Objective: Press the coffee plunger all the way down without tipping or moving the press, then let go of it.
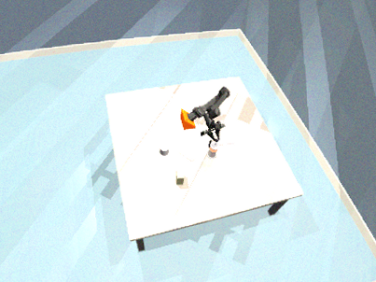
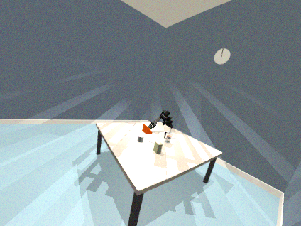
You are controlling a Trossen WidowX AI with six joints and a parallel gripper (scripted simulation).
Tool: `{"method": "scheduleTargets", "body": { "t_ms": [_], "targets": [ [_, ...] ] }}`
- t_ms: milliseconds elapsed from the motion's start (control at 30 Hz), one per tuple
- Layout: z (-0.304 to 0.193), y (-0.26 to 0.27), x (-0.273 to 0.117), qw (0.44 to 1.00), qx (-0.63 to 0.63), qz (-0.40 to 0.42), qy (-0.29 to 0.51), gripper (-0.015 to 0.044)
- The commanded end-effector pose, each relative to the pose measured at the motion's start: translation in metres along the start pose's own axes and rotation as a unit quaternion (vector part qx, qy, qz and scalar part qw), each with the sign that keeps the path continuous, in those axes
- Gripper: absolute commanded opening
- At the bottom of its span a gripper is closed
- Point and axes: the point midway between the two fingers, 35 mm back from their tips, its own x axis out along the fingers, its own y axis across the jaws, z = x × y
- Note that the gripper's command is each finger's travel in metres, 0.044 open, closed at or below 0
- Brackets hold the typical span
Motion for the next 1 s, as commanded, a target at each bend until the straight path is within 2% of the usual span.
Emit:
{"method": "scheduleTargets", "body": {
  "t_ms": [0,967],
  "targets": [
    [-0.020,-0.002,0.008,1.000,0.015,0.000,0.015,0.0120],
    [-0.036,0.001,0.028,1.000,0.016,0.003,0.010,0.0120]
  ]
}}
